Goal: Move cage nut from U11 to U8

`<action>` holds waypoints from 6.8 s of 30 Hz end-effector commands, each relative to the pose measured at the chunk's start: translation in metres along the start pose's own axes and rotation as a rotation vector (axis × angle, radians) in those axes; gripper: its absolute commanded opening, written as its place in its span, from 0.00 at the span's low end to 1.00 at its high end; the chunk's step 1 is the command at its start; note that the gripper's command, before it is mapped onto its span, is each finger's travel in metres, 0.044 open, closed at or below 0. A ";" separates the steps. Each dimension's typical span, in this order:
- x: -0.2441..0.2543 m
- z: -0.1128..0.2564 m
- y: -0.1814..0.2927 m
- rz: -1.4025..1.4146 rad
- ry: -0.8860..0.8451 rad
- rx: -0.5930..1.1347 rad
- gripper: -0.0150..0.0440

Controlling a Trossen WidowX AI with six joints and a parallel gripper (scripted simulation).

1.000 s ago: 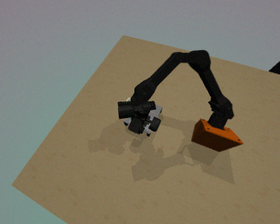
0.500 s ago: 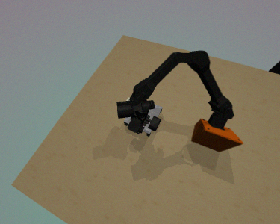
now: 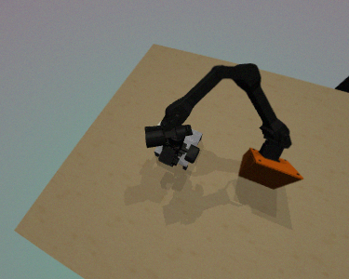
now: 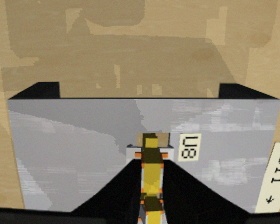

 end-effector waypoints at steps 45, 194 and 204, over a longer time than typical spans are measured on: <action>-0.003 -0.002 -0.002 -0.002 -0.050 0.006 0.30; -0.010 -0.002 -0.002 -0.002 -0.045 0.008 0.30; -0.011 -0.002 -0.002 -0.002 -0.062 0.010 0.30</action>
Point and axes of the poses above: the point midway between the two fingers, 35 mm back from their tips, its own z axis back along the fingers, its own x axis across the jaws, y = z × x, the point moved 3 cm from there along z, back along the fingers, and after that the axes turned 8 degrees about -z, right-handed, at the moved point
